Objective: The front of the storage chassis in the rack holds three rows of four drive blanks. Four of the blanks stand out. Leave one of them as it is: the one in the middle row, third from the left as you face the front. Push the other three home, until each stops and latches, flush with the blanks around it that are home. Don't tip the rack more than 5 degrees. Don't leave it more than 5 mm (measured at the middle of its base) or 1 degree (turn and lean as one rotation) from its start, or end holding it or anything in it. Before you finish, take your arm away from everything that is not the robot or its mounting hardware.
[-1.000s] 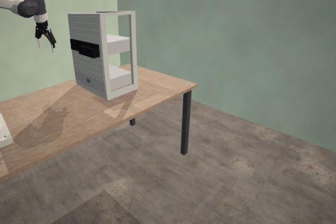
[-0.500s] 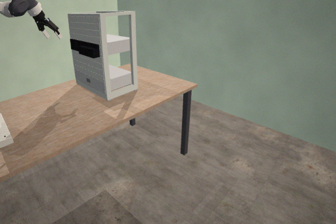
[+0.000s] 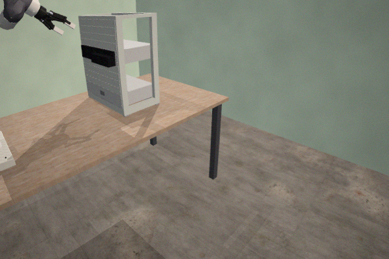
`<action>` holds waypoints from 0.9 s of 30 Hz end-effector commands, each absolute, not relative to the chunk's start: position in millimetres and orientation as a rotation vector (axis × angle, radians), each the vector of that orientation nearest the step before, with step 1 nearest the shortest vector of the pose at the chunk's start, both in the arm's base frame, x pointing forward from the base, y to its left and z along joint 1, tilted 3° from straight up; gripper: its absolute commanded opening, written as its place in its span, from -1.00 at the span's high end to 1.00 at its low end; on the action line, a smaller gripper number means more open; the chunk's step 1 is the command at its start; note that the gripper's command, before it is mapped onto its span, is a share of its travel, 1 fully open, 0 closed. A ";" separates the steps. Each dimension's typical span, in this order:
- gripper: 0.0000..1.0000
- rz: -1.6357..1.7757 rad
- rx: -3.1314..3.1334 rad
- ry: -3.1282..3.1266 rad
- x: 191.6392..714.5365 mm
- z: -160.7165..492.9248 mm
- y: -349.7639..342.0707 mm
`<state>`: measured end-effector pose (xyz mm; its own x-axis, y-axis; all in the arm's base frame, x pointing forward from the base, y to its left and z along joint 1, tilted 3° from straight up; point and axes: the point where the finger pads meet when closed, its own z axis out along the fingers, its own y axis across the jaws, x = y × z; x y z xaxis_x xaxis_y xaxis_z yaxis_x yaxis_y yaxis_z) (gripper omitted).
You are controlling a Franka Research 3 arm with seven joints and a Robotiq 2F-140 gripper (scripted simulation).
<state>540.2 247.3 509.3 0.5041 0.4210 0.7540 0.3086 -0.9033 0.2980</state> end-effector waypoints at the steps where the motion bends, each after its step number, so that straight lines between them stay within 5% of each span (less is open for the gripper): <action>1: -1.00 1.555 2.493 0.534 549.9 541.1 252.9; 27: -1.00 1.783 1.590 0.719 553.9 562.0 268.0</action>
